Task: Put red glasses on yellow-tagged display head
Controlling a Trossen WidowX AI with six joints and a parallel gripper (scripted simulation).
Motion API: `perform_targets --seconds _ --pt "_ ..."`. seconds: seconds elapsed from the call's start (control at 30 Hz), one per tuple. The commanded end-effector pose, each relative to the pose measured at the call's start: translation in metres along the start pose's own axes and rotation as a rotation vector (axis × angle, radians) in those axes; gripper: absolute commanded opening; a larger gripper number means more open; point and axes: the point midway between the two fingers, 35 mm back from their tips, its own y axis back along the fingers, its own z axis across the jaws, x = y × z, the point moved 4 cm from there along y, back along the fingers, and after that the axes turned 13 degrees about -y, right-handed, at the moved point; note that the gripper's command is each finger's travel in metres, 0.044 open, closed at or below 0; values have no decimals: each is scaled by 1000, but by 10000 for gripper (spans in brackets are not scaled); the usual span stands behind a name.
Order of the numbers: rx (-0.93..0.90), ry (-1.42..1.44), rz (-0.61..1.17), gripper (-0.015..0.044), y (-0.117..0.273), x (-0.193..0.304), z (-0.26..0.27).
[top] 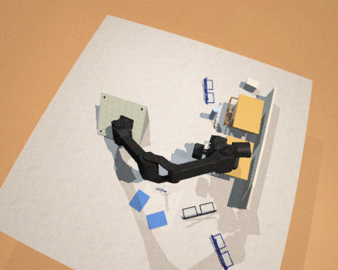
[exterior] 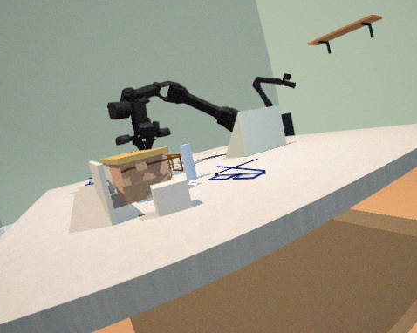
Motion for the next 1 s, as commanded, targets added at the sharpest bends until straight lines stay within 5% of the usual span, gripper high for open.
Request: perform_targets --seconds 0.0,0.97 --pt "3 1 2 0 1 0 -3" --pt "3 -3 -2 26 -5 0 -3"
